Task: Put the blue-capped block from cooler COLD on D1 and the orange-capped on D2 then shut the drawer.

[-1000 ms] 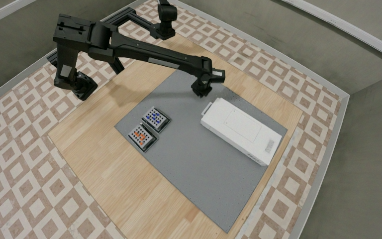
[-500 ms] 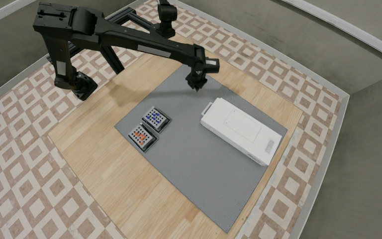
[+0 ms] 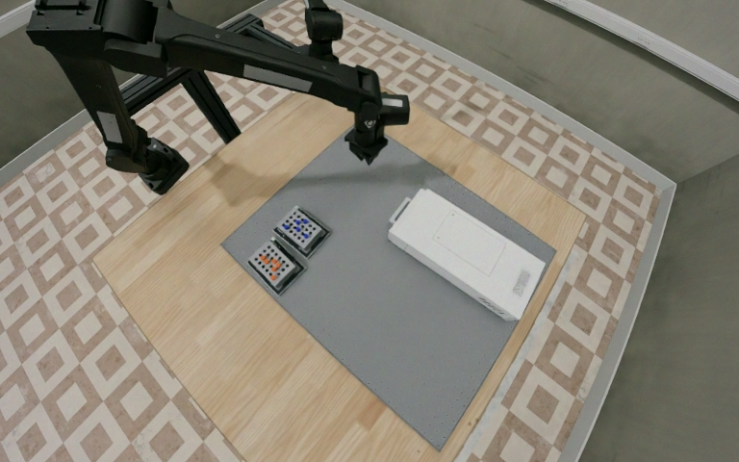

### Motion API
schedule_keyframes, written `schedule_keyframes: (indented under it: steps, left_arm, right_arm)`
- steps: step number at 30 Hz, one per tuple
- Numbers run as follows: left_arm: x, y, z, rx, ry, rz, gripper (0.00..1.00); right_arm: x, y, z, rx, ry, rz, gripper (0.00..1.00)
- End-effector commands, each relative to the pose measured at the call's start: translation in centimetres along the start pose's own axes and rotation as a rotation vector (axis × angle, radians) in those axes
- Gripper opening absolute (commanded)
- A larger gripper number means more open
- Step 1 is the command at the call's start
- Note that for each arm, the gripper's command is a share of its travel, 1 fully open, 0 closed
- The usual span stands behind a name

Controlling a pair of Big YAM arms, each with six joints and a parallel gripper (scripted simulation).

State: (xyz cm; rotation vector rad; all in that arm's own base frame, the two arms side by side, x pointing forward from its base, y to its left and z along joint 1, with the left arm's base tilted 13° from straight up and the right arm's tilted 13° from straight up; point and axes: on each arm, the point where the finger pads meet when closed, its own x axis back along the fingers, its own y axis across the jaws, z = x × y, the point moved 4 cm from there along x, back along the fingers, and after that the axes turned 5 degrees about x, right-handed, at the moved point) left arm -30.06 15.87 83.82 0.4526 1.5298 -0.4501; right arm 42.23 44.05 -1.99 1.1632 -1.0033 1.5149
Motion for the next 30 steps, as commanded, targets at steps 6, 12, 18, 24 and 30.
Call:
schedule_keyframes:
  steps: [6,12,18,24,30]
  left_arm:
    - [-0.8,0.3,2.2,0.002,0.035,-0.002,0.0]
    - [-0.8,0.3,2.2,0.002,0.035,-0.002,0.0]
    - [-0.8,0.3,2.2,0.002,0.035,-0.002,0.0]
    - [-0.8,0.3,2.2,0.002,0.035,-0.002,0.0]
    - [-0.8,0.3,2.2,0.002,0.035,-0.002,0.0]
  right_arm:
    - [2.6,1.2,-0.5,-0.033,-0.026,0.029,0.28]
    - [1.2,1.0,0.0,-0.036,-0.001,-0.003,0.28]
    - [-0.1,1.1,0.3,-0.029,-0.001,-0.003,0.28]
    - [-0.1,1.3,0.3,-0.025,0.004,-0.01,0.28]
    - [0.0,1.5,-0.1,-0.017,0.004,-0.008,0.28]
